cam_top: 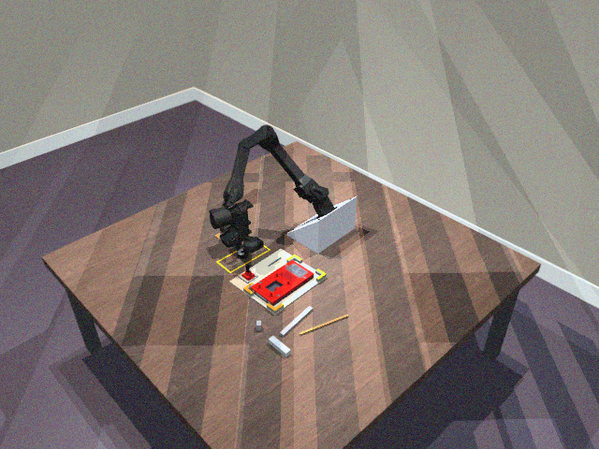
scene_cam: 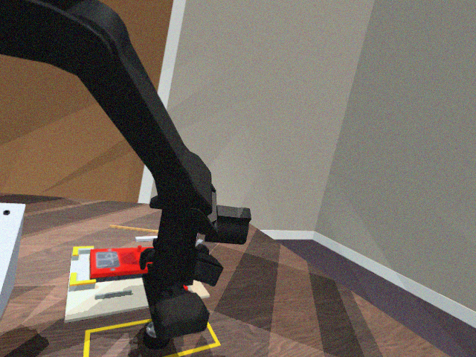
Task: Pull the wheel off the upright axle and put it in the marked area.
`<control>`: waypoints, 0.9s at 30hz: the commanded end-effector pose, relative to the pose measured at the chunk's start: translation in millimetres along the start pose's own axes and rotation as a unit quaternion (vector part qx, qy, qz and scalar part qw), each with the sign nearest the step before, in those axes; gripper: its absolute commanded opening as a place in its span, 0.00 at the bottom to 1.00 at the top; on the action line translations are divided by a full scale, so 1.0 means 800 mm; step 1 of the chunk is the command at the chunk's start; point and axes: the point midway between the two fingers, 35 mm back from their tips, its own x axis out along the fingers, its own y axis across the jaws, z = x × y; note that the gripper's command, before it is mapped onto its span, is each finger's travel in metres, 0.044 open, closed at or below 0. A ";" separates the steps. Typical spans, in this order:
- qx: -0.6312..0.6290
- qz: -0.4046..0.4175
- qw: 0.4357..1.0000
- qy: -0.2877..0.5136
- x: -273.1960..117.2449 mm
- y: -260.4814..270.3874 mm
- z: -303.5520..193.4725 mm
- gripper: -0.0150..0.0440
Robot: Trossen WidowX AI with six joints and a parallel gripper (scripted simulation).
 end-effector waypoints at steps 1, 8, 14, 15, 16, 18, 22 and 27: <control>-0.005 0.003 1.000 0.004 0.005 0.003 -0.003 0.25; 0.000 0.000 1.000 0.000 0.000 0.000 0.000 0.57; -0.001 0.002 1.000 0.001 -0.017 0.001 0.002 0.76; -0.002 0.003 1.000 0.002 -0.028 0.001 0.002 0.76; -0.002 0.003 1.000 0.003 -0.042 0.001 0.002 0.76; -0.004 0.004 1.000 0.004 -0.065 0.001 0.001 0.76; -0.004 0.004 1.000 0.004 -0.074 0.000 0.001 0.76; -0.008 0.010 1.000 0.005 -0.093 0.025 -0.031 0.94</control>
